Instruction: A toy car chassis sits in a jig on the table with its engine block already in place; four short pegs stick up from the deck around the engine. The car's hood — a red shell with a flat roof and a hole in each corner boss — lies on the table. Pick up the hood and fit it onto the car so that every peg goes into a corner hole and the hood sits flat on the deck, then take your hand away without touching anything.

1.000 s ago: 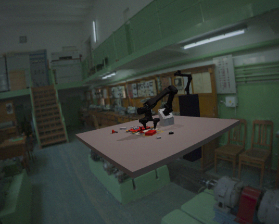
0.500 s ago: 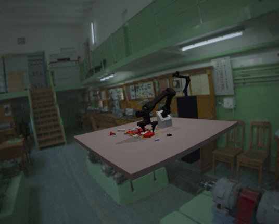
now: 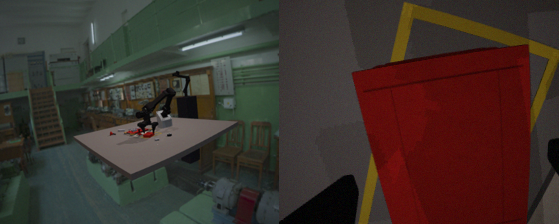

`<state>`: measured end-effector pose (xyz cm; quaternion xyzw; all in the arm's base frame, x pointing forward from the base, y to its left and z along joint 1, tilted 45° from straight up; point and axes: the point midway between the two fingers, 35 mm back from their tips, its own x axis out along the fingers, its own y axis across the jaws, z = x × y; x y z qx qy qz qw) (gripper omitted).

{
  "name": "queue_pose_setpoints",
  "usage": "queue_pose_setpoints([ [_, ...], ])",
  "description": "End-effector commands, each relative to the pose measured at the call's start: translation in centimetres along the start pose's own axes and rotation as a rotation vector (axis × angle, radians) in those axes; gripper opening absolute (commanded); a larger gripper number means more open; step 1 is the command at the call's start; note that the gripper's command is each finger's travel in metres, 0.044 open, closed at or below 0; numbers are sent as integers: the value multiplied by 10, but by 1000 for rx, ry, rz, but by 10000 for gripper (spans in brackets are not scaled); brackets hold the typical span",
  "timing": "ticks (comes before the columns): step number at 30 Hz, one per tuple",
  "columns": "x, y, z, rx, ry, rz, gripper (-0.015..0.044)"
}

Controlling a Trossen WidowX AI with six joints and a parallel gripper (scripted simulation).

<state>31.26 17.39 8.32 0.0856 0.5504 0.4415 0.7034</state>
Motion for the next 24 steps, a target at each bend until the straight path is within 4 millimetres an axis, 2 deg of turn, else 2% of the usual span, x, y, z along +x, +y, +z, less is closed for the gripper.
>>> queue_pose_setpoints([
  [1, 2, -1, 0, 4, 0, -4, 440],
  [24, 13, -1, 0, 4, 0, -4, 440],
])
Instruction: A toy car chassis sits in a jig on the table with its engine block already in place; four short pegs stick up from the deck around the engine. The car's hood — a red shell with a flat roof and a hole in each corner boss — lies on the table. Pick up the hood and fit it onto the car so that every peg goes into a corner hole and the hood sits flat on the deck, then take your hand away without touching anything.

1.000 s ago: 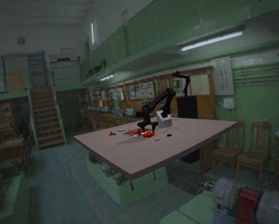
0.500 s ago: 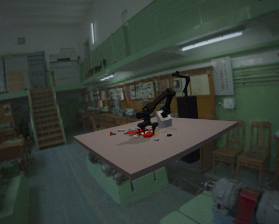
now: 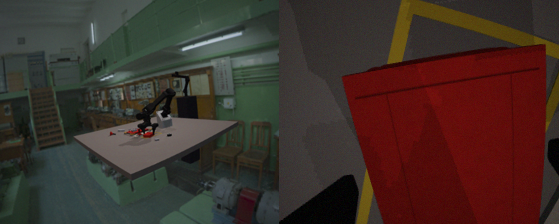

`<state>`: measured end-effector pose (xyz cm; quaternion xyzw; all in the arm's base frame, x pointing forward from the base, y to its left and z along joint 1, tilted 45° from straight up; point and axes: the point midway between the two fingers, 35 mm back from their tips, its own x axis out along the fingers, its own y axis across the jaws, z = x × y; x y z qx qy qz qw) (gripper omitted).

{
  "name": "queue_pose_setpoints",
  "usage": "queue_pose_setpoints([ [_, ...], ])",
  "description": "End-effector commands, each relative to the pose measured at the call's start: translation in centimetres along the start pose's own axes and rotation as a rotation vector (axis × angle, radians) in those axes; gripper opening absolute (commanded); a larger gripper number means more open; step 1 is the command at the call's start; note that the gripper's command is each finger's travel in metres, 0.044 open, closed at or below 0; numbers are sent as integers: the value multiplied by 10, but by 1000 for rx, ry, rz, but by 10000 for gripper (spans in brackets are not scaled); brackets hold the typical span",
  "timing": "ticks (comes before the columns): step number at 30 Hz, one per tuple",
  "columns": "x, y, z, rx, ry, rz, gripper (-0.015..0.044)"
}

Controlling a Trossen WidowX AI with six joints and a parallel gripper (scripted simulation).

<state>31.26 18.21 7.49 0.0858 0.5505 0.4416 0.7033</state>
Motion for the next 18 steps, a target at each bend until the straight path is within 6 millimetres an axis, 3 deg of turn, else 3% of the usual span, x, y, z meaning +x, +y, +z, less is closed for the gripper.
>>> queue_pose_setpoints([
  [1, 2, -1, 0, 4, 0, -4, 440],
  [11, 7, -1, 0, 4, 0, -4, 440],
  [14, 5, 0, 0, 0, 0, 0, 361],
  [18, 5, 0, 0, 0, 0, 0, 335],
])
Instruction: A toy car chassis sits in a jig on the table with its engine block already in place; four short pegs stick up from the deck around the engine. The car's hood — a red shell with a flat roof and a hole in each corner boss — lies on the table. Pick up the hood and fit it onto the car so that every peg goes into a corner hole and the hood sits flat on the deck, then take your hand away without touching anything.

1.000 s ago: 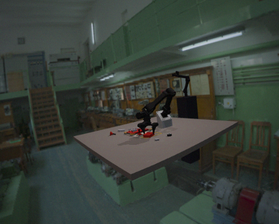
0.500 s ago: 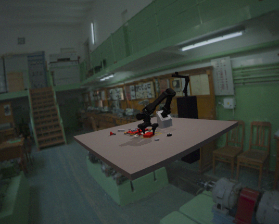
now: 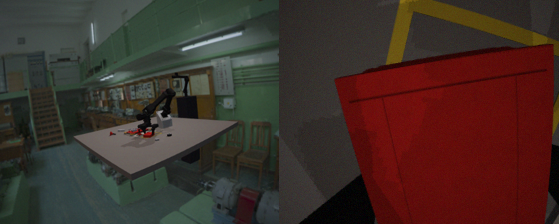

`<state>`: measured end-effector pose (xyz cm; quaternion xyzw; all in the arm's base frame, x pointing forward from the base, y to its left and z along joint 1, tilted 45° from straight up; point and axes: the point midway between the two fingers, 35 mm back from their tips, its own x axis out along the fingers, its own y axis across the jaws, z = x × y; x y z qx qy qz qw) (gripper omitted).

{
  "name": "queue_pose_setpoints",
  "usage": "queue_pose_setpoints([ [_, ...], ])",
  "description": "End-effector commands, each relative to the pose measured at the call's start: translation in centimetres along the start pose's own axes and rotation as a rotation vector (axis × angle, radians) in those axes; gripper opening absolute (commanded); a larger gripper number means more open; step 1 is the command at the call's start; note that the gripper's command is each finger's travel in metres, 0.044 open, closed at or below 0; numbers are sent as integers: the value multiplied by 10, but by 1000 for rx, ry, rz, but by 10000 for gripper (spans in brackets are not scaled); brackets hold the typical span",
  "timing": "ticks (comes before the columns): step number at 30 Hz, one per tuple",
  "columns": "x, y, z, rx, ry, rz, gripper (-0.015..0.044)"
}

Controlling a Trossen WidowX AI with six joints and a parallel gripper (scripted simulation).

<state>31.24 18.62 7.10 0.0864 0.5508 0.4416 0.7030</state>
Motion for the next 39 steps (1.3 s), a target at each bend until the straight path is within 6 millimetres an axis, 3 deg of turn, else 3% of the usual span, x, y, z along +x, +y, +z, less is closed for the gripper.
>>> queue_pose_setpoints([
  [1, 0, 0, 0, -1, 0, 0, 328],
  [6, 0, 0, 0, -1, 0, 0, 295],
  [17, -12, 0, 0, 0, 0, 0, 6],
  [39, -78, 0, 0, 0, 2, -3, 0],
])
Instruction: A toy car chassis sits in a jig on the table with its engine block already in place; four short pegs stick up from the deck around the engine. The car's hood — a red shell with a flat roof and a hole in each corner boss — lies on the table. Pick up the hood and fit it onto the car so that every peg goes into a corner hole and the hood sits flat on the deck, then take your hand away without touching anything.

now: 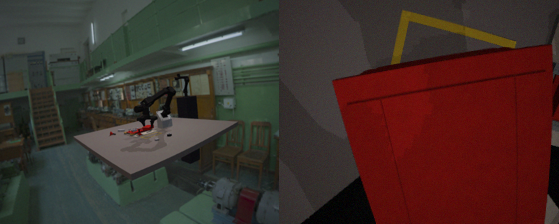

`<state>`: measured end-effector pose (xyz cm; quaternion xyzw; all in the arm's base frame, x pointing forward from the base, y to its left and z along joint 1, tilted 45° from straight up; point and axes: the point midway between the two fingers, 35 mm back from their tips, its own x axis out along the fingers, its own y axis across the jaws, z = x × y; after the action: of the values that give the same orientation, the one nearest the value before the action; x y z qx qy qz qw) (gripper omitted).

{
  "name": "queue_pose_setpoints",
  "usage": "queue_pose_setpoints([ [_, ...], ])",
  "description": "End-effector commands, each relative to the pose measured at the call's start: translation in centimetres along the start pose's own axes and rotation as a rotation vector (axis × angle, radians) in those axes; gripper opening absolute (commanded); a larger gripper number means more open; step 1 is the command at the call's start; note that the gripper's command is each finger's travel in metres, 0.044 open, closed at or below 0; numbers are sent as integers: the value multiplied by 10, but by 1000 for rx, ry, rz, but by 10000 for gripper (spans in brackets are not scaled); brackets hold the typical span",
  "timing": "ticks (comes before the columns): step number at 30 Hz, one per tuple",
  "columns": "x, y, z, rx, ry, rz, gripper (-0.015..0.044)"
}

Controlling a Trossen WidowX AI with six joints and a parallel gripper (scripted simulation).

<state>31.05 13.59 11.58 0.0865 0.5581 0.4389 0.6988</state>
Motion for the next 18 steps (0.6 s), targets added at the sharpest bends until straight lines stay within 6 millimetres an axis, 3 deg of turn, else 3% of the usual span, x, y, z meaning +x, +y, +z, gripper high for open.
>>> queue_pose_setpoints([
  [1, -13, 2, 3, -10, -12, -2, 0],
  [12, -30, 2, 3, -10, -12, -2, 0],
  [18, -26, -18, 1, 33, -3, -9, 0],
])
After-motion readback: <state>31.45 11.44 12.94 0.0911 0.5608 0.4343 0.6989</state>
